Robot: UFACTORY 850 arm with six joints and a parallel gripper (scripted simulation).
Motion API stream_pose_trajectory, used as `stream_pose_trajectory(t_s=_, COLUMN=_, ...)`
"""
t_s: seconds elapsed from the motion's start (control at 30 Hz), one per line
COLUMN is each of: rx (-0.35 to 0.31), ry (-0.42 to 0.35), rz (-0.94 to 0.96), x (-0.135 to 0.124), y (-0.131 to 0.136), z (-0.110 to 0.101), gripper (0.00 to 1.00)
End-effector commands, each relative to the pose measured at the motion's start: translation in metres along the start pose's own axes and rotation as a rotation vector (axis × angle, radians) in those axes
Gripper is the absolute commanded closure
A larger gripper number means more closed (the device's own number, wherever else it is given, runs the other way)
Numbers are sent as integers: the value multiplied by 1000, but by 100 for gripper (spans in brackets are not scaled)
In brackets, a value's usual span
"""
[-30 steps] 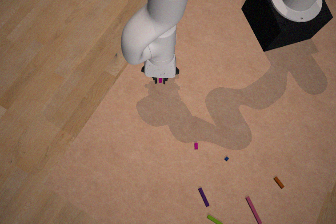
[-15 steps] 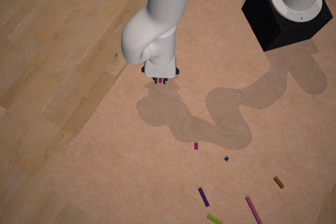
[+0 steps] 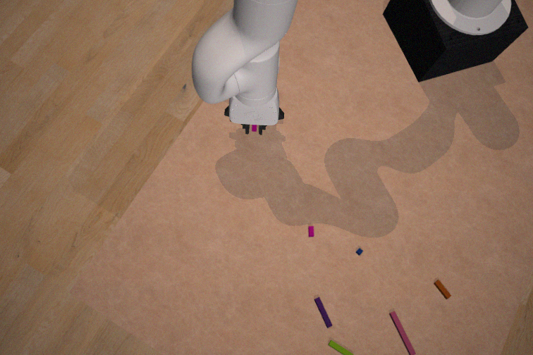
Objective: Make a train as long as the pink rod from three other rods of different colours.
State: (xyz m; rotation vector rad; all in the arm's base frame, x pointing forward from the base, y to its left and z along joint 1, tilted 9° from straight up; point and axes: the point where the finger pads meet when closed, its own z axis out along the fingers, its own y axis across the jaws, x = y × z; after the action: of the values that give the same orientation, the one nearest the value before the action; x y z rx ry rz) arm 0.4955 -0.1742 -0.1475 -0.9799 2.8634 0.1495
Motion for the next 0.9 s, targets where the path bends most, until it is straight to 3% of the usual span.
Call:
stream_pose_trajectory(t_s=0.0, rx=2, ry=-1, rz=0, x=0, y=-1, z=2, gripper=76)
stream_pose_trajectory(t_s=0.87, rx=2, ry=-1, rz=0, x=0, y=-1, z=7, gripper=76)
